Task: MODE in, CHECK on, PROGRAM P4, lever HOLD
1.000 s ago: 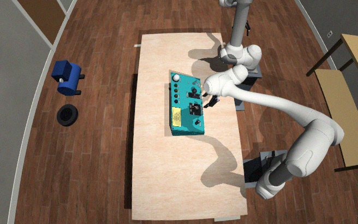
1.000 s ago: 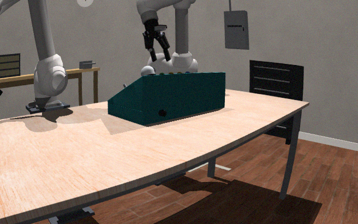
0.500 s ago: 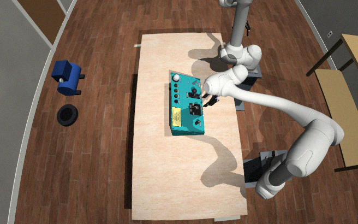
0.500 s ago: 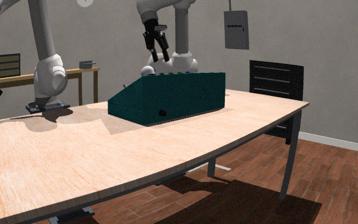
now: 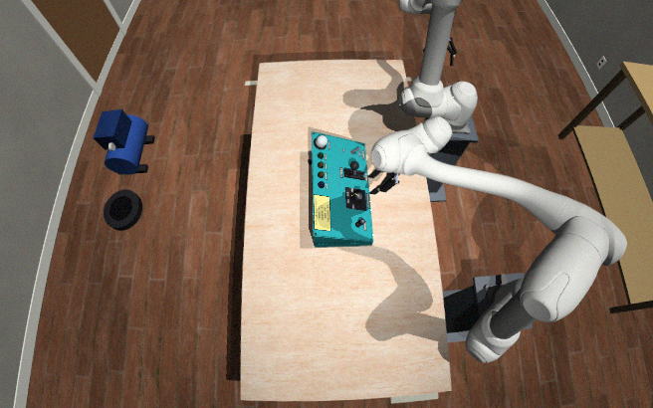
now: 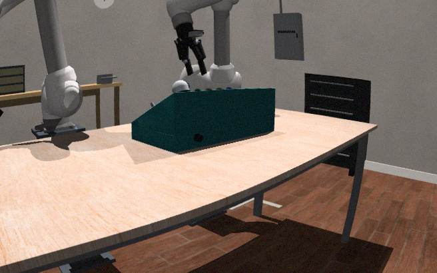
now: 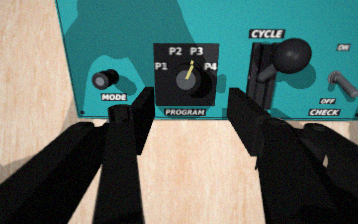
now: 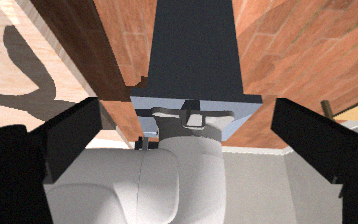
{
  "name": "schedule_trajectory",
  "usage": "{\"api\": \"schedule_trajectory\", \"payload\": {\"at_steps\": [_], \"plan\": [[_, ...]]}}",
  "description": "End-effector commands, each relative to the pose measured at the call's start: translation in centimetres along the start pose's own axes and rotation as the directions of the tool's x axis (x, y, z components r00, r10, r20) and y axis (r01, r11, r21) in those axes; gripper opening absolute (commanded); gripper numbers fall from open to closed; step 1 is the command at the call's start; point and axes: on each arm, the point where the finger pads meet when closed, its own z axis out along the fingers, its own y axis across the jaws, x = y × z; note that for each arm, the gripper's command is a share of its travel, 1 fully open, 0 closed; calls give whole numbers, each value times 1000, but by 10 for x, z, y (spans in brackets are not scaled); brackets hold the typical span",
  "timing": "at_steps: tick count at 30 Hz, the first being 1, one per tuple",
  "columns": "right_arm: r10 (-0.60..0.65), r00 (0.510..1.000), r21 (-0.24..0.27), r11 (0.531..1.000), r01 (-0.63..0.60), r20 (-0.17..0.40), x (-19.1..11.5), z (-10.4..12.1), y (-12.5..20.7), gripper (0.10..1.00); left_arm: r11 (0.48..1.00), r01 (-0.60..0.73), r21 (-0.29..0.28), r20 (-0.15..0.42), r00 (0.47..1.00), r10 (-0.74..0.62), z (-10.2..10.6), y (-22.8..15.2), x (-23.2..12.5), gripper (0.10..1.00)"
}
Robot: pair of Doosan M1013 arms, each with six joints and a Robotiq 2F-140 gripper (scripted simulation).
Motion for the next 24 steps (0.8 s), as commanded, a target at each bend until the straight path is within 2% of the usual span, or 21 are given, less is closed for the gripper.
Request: {"api": "schedule_trajectory", "payload": {"at_steps": [1, 3, 11, 13, 14, 22, 24], "plan": [[0, 1000, 0, 1000, 0, -1, 0, 0, 0, 1000, 1000, 0, 1, -3, 1000, 0, -3, 31, 26, 497], [0, 1000, 0, 1000, 0, -1, 0, 0, 0, 1000, 1000, 1, 2, -6, 1000, -1, -5, 63, 51, 497], [0, 1000, 0, 1000, 0, -1, 0, 0, 0, 1000, 1000, 1, 0, -3, 1000, -1, -5, 141, 98, 497], [0, 1000, 0, 1000, 0, -1, 0, 0, 0, 1000, 1000, 1, 0, -3, 1000, -1, -5, 141, 98, 497], [0, 1000, 0, 1000, 0, -1, 0, 0, 0, 1000, 1000, 0, -1, -2, 1000, 0, -5, 171, 116, 497], [0, 1000, 0, 1000, 0, -1, 0, 0, 0, 1000, 1000, 0, -1, -1, 1000, 0, 0, 243, 160, 497], [0, 1000, 0, 1000, 0, -1, 0, 0, 0, 1000, 1000, 0, -1, -1, 1000, 0, 1, 248, 164, 497]]}}
